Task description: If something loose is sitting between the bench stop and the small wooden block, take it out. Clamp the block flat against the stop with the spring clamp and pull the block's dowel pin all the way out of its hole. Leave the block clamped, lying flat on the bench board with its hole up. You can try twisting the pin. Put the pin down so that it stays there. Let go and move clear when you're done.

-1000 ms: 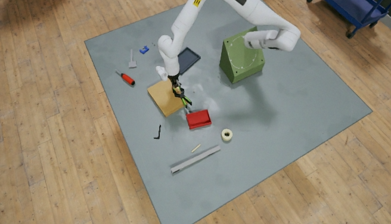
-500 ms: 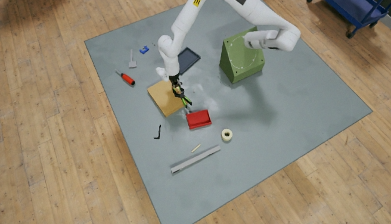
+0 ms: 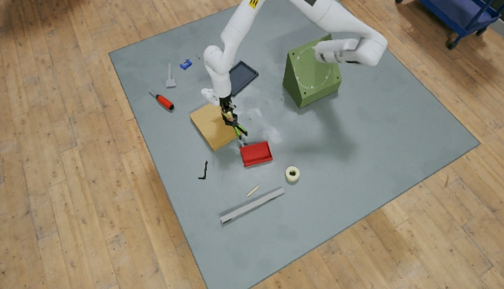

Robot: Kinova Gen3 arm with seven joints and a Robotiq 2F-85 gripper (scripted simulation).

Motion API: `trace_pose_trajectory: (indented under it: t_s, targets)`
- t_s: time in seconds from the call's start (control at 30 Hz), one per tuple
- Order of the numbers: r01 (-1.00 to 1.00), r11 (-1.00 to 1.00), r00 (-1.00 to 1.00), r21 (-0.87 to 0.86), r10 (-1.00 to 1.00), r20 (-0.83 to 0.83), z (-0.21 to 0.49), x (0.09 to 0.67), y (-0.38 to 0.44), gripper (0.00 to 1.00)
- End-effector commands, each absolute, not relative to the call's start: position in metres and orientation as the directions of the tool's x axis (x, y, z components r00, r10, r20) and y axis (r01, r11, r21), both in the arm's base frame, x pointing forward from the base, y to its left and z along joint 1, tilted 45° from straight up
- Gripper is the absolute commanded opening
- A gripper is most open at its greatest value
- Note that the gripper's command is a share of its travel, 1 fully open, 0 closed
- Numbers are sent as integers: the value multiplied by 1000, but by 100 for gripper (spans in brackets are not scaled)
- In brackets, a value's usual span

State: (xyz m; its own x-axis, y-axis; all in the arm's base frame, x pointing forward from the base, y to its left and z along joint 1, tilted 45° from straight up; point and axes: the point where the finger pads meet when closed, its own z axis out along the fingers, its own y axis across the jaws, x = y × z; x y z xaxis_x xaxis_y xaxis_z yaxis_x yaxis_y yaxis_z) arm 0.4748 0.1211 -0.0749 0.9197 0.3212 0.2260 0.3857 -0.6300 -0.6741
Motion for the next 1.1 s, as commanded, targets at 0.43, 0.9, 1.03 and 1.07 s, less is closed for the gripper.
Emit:
trace_pose_trajectory:
  t_s: [0.43,0.9,1.03,1.07]
  targets:
    - [505,-583,860,-637,401,315,-74,476,120,10]
    - [601,-532,796,-596,466,387,-74,476,120,10]
    - [622,-520,779,-585,480,403,-74,476,120,10]
    - [629,-515,774,-582,485,408,-74,476,120,10]
